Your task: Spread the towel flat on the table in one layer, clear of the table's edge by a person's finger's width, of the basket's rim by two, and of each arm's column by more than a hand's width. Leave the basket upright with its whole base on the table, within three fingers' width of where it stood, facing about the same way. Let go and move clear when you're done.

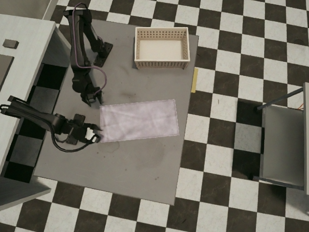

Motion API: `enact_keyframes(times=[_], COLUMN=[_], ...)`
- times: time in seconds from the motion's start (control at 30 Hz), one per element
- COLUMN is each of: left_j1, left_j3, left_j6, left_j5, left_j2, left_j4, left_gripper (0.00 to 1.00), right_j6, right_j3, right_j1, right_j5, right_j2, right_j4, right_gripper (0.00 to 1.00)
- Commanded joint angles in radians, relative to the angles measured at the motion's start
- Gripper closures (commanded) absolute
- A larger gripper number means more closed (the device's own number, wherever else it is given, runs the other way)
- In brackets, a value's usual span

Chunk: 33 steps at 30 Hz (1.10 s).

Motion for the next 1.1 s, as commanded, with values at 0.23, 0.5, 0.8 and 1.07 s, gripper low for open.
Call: enact_keyframes(times=[0.23,0.5,0.8,1.07], left_j1=[0.001,0.022,0.063,0.123], left_j3=[0.072,0.002,-0.125,-0.195], left_j6=[0.001,-0.13,-0.324,-0.482], left_j5=[0.0,-0.094,-0.213,-0.299], left_j2=[-0.038,-0.137,-0.3,-0.418], left_j4=[-0.067,-0.158,-0.241,-0.343], left_gripper=[0.36,0.36,0.36,0.36], right_j6=[0.0,-0.024,-0.144,-0.213], right_j3=[0.005,0.041,0.097,0.16], right_j1=[0.0,-0.195,-0.61,-0.921], right_j5=[0.0,-0.011,-0.085,-0.132], right_j2=[0.0,-0.066,-0.022,0.065], right_j4=[0.003,-0.072,-0.131,-0.12], right_gripper=[0.36,0.36,0.36,0.36])
